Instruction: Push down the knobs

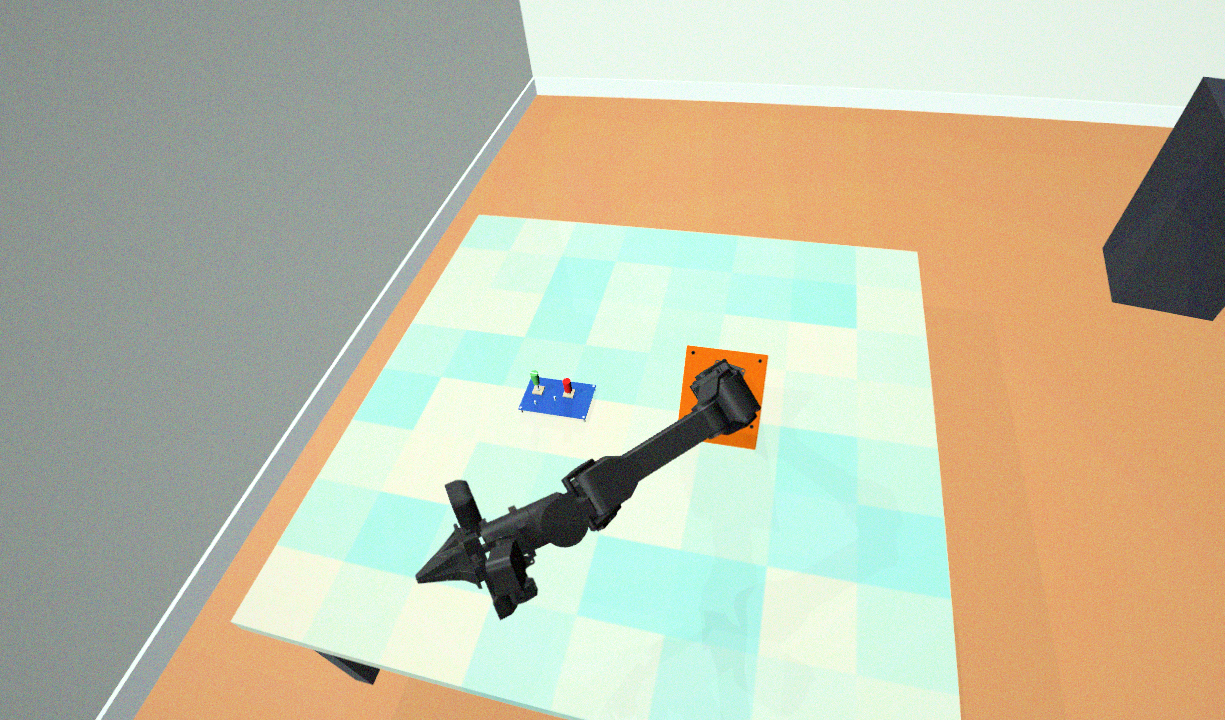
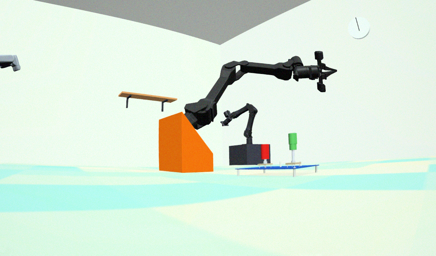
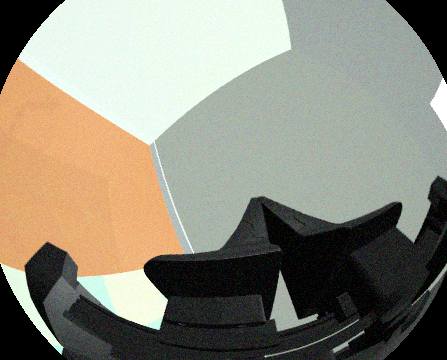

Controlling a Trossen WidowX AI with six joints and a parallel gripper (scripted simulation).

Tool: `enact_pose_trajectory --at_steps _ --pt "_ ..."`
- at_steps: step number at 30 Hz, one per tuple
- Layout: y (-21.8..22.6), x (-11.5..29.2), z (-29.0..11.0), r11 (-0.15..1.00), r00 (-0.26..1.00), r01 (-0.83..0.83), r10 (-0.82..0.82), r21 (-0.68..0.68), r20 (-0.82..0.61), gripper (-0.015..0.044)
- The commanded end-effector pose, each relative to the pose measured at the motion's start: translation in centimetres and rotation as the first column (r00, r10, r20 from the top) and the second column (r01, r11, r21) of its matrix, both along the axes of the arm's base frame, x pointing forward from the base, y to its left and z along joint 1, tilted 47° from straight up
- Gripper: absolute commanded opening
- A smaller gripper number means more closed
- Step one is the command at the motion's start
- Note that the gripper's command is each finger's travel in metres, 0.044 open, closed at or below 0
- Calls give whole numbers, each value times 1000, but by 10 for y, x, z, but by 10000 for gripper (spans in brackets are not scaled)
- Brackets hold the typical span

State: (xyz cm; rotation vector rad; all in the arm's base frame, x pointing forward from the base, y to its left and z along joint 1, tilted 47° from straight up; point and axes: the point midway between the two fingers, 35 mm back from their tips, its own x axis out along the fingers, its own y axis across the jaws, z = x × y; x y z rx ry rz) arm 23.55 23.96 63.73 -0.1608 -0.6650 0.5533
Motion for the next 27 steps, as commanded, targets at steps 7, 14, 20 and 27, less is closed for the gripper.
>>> enact_pose_trajectory --at_steps 7,14,20,27 --pt "33 70 -84 976 982 -15 -26 -216 -187 0" --pt "40 116 -151 934 944 -52 -70 -355 -324 0" --pt "36 150 -211 891 887 -108 -114 -441 -447 0" --pt "21 179 -281 845 790 -192 -169 -499 -590 0"
